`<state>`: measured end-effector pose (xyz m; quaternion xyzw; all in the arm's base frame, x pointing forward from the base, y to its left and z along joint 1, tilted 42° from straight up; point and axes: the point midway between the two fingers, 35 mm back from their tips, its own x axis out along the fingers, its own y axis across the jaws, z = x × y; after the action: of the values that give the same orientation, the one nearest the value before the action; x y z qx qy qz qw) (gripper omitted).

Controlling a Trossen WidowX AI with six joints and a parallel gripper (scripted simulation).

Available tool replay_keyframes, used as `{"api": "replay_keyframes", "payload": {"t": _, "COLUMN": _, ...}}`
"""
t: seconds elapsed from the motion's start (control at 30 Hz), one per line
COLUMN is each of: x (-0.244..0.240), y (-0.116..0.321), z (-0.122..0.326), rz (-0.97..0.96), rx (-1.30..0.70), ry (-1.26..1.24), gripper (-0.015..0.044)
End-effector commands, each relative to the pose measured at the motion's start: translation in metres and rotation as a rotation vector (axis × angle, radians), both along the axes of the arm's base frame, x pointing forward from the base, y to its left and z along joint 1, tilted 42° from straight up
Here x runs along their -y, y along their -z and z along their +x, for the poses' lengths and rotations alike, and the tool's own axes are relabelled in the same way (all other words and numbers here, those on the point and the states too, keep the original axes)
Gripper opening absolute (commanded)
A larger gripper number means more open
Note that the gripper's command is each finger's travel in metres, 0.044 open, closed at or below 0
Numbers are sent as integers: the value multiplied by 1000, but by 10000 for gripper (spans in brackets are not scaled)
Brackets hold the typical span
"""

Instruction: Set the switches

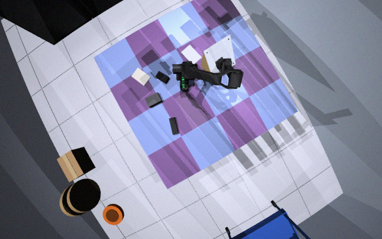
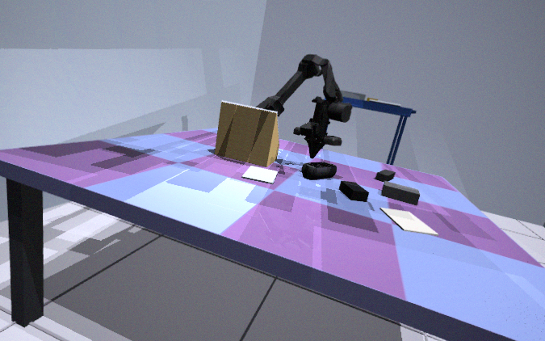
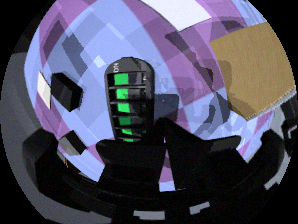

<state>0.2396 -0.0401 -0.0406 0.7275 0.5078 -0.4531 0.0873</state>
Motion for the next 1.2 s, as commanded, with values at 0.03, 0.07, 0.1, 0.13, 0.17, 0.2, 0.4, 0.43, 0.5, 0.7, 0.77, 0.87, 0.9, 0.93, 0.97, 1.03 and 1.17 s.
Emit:
{"api": "replay_keyframes", "payload": {"t": 0.03, "x": -1, "y": 0, "z": 0, "rz": 5, "rx": -1, "ry": 7, "gripper": 0}}
{"api": "replay_keyframes", "payload": {"t": 0.07, "x": -1, "y": 0, "z": 0, "rz": 5, "rx": -1, "ry": 7, "gripper": 0}}
{"api": "replay_keyframes", "payload": {"t": 0.1, "x": -1, "y": 0, "z": 0, "rz": 4, "rx": -1, "ry": 7, "gripper": 0}}
{"api": "replay_keyframes", "payload": {"t": 0.13, "x": -1, "y": 0, "z": 1, "rz": 4, "rx": -1, "ry": 7, "gripper": 0}}
{"api": "replay_keyframes", "payload": {"t": 0.17, "x": 0, "y": 0, "z": 0, "rz": 1, "rx": -2, "ry": 0, "gripper": 0}}
{"api": "replay_keyframes", "payload": {"t": 0.2, "x": 0, "y": 0, "z": 0, "rz": 1, "rx": -2, "ry": 0, "gripper": 0}}
{"api": "replay_keyframes", "payload": {"t": 0.4, "x": -1, "y": 0, "z": 0, "rz": 1, "rx": -2, "ry": 0, "gripper": 0}}
{"api": "replay_keyframes", "payload": {"t": 0.43, "x": -1, "y": 0, "z": 0, "rz": 1, "rx": -2, "ry": 0, "gripper": 0}}
{"api": "replay_keyframes", "payload": {"t": 0.5, "x": 7, "y": -8, "z": 0, "rz": -1, "rx": -2, "ry": 1, "gripper": 52}}
{"api": "replay_keyframes", "payload": {"t": 0.7, "x": 33, "y": -37, "z": -4, "rz": -1, "rx": -3, "ry": 0, "gripper": 210}}
{"api": "replay_keyframes", "payload": {"t": 0.77, "x": 33, "y": -37, "z": -4, "rz": -1, "rx": -3, "ry": 0, "gripper": 262}}
{"api": "replay_keyframes", "payload": {"t": 0.87, "x": 33, "y": -37, "z": -4, "rz": -2, "rx": -3, "ry": 0, "gripper": 236}}
{"api": "replay_keyframes", "payload": {"t": 0.9, "x": 33, "y": -37, "z": -4, "rz": -2, "rx": -3, "ry": 0, "gripper": 210}}
{"api": "replay_keyframes", "payload": {"t": 0.93, "x": 33, "y": -37, "z": -4, "rz": -2, "rx": -3, "ry": 0, "gripper": 184}}
{"api": "replay_keyframes", "payload": {"t": 0.97, "x": 33, "y": -37, "z": -4, "rz": -2, "rx": -3, "ry": 0, "gripper": 157}}
{"api": "replay_keyframes", "payload": {"t": 1.03, "x": 33, "y": -37, "z": -4, "rz": -2, "rx": -3, "ry": 0, "gripper": 105}}
{"api": "replay_keyframes", "payload": {"t": 1.17, "x": 33, "y": -37, "z": -4, "rz": -2, "rx": -3, "ry": 0, "gripper": 0}}
